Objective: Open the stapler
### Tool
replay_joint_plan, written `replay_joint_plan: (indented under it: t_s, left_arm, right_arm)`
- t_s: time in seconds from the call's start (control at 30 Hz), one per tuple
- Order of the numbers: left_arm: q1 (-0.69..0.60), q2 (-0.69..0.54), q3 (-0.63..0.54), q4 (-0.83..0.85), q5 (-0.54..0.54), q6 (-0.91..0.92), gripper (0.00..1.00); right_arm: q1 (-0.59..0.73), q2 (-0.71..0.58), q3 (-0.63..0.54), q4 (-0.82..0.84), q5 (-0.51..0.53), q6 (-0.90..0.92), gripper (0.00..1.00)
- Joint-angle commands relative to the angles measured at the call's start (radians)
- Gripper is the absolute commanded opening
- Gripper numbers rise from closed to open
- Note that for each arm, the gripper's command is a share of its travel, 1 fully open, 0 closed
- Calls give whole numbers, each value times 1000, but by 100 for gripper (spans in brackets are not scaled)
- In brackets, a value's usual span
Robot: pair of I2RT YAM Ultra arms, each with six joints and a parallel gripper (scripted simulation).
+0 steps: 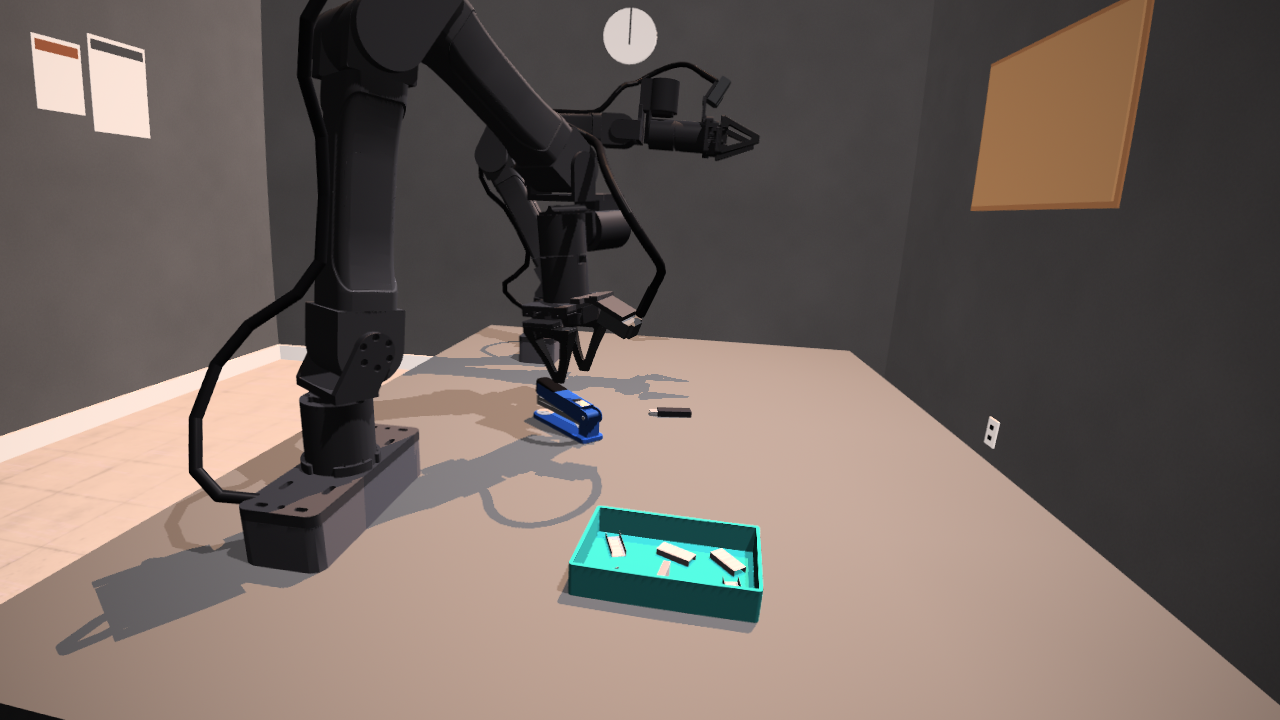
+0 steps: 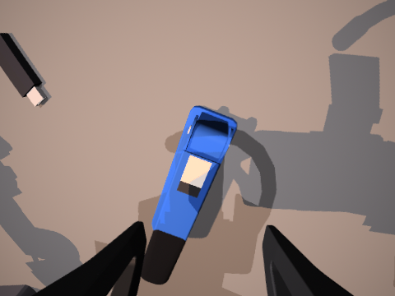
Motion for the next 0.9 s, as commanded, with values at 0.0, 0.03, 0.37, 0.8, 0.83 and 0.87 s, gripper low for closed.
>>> replay_joint_plan:
  t_s: [0.0,0.03,0.37,0.8,0.83,0.87]
  left_arm:
    - [12,-4,22,20,12,-7,100]
    - [12,-4,22,20,12,-7,100]
    - [12,-4,22,20,12,-7,100]
    - [12,-4,22,20,12,-7,100]
    - [12,-4,22,20,12,-7,100]
    - [12,-4,22,20,12,-7,100]
  right_arm:
    - [-33,50,65,-50,-40,182,59]
    - [-44,68,78,-55,-50,218,59]
    - [-73,127,127,-64,-59,279,59]
    - [-72,156,72,9,-59,280,59]
    - [-72,158,68,15,-59,280,59]
    - [-72,158,68,15,-59,280,59]
